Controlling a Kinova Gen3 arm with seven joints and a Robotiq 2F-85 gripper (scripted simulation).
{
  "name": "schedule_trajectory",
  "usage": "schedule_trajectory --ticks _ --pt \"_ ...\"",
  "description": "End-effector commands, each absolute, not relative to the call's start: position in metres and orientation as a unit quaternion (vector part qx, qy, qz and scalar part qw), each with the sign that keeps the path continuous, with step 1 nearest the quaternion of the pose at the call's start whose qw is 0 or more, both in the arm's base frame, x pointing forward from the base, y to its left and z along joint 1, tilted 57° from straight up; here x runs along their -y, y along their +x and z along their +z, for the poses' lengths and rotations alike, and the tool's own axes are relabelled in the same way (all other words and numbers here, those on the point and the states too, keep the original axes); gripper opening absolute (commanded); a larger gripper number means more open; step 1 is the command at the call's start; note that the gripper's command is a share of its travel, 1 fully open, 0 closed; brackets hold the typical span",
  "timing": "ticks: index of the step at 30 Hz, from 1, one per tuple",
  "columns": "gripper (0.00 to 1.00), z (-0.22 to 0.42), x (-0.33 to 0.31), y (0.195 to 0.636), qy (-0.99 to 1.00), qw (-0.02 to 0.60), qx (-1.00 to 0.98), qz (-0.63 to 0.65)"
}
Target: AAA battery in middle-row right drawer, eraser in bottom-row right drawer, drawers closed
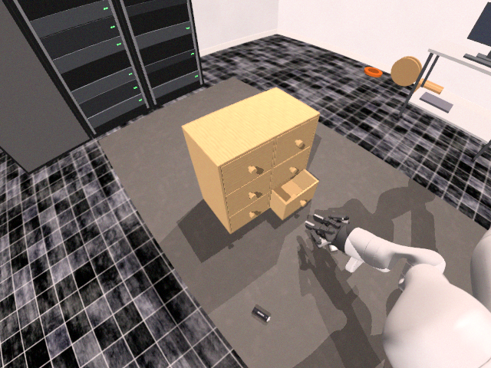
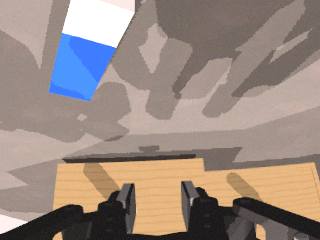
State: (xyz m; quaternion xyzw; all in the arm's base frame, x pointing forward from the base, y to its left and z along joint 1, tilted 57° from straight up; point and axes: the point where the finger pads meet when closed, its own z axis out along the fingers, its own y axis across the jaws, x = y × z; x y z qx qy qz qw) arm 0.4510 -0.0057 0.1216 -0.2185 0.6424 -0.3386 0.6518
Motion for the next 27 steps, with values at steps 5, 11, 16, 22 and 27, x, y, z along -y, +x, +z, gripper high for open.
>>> schedule_trajectory --ticks 5,11,16,22,27 --pt "0.33 0.116 -0.009 0.45 -0.22 0.655 -0.64 -0.335" --pt "0.33 0.112 -0.014 0.449 -0.22 0.655 -0.64 -0.335" --pt "0.33 0.107 -0.021 0.448 -0.22 0.655 -0.64 -0.335" --pt "0.33 0.102 -0.028 0.446 -0.22 0.655 -0.64 -0.335" --pt "0.33 0.099 -0.032 0.445 -0.22 0.655 -0.64 -0.335"
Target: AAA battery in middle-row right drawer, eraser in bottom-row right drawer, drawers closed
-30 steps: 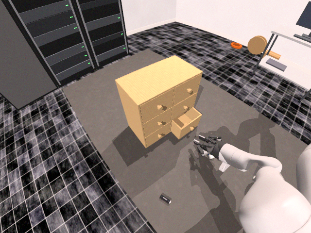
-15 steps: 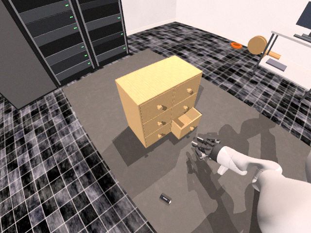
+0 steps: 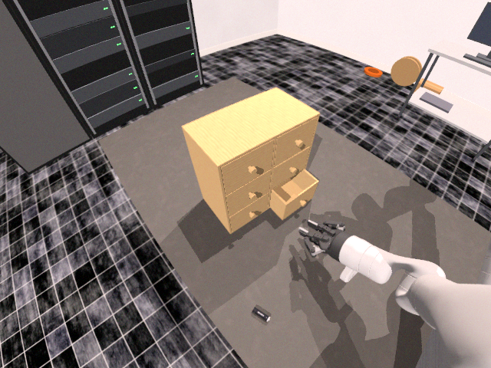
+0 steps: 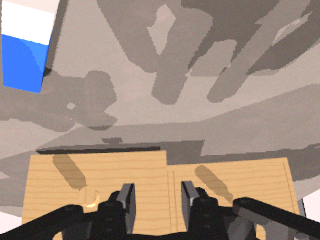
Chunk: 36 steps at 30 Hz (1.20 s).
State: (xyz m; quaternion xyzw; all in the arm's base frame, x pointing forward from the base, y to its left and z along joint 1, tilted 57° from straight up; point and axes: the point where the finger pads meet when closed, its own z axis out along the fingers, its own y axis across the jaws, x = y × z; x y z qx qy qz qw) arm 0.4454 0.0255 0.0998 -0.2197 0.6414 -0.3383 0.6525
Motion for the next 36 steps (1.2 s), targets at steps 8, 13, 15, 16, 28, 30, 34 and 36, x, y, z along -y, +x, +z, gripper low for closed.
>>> schedule_trajectory --ticks 8,13,15,16,28,30,34,36 --pt "0.33 0.09 -0.044 0.443 -0.221 0.655 -0.64 -0.335" --pt "0.33 0.086 -0.051 0.442 -0.221 0.655 -0.64 -0.335" --pt "0.33 0.083 -0.055 0.441 -0.22 0.655 -0.64 -0.335" --pt "0.33 0.083 -0.055 0.441 -0.22 0.655 -0.64 -0.335" --pt "0.33 0.07 -0.071 0.438 -0.221 0.655 -0.64 -0.335" --pt "0.33 0.069 -0.073 0.437 -0.221 0.655 -0.64 -0.335" --pt "0.33 0.069 -0.077 0.436 -0.216 0.659 -0.638 -0.334" --pt "0.33 0.064 -0.081 0.435 -0.219 0.657 -0.64 -0.335"
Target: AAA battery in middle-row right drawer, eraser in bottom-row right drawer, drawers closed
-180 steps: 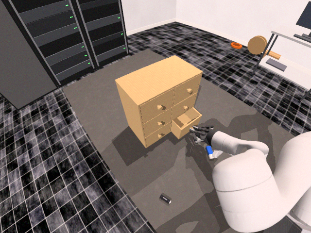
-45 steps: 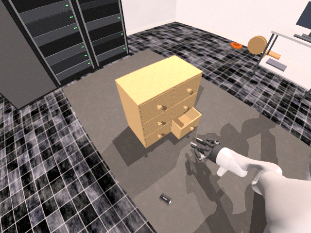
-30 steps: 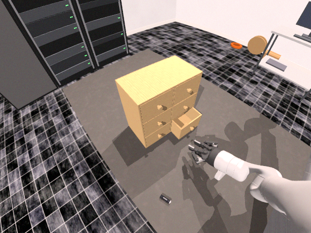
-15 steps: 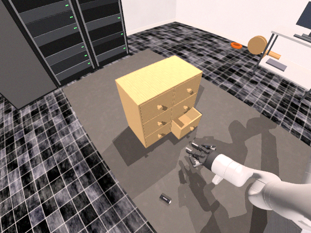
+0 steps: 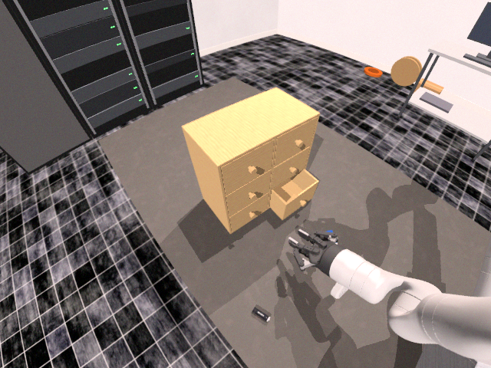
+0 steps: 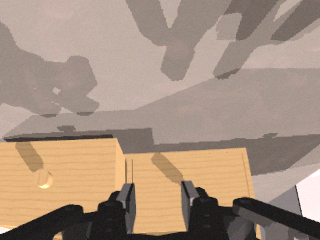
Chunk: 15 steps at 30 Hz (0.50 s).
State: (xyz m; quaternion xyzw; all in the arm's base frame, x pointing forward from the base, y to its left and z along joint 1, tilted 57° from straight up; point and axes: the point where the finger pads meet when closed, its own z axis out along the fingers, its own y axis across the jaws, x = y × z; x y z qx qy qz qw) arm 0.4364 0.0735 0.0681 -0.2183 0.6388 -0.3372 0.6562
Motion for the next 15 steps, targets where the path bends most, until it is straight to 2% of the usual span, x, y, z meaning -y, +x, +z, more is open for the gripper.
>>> schedule_trajectory --ticks 1,15 --pt "0.33 0.064 -0.083 0.435 -0.216 0.659 -0.639 -0.334" --pt "0.33 0.053 -0.098 0.432 -0.216 0.658 -0.639 -0.334"
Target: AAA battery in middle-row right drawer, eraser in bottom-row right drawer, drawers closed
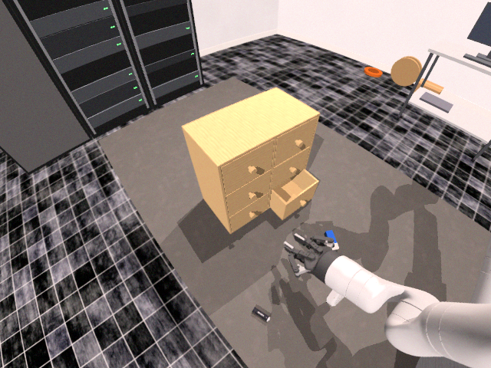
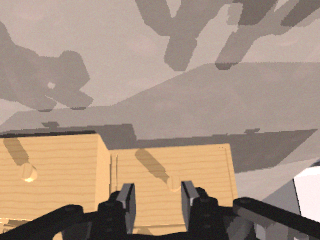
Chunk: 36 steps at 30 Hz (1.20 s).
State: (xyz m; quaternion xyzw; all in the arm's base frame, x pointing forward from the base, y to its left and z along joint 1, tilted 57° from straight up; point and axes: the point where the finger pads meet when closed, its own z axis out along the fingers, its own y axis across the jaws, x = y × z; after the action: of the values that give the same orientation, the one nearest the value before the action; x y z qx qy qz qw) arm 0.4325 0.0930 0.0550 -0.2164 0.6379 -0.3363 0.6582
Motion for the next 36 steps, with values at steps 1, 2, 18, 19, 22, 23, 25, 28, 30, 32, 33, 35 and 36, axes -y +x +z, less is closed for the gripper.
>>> schedule_trajectory --ticks 1,2,18,19,22,23,25,28,30,32,33,35,36 --pt "0.33 0.051 -0.1 0.431 -0.216 0.658 -0.639 -0.334" --pt "0.33 0.05 -0.102 0.431 -0.216 0.658 -0.639 -0.334" --pt "0.33 0.037 -0.119 0.427 -0.216 0.658 -0.639 -0.334" --pt "0.33 0.035 -0.121 0.427 -0.221 0.655 -0.638 -0.339" --pt "0.33 0.032 -0.126 0.426 -0.221 0.655 -0.638 -0.339" --pt "0.33 0.032 -0.126 0.426 -0.218 0.657 -0.639 -0.336" --pt "0.33 0.029 -0.129 0.425 -0.221 0.655 -0.638 -0.339" --pt "0.33 0.027 -0.132 0.425 -0.221 0.655 -0.638 -0.339" --pt "0.33 0.025 -0.135 0.424 -0.221 0.655 -0.638 -0.339" --pt "0.33 0.022 -0.138 0.423 -0.221 0.655 -0.638 -0.339" --pt "0.33 0.022 -0.138 0.423 -0.221 0.655 -0.638 -0.339" --pt "0.33 0.021 -0.14 0.423 -0.221 0.655 -0.638 -0.339" --pt "0.33 0.02 -0.141 0.423 -0.221 0.655 -0.638 -0.339"
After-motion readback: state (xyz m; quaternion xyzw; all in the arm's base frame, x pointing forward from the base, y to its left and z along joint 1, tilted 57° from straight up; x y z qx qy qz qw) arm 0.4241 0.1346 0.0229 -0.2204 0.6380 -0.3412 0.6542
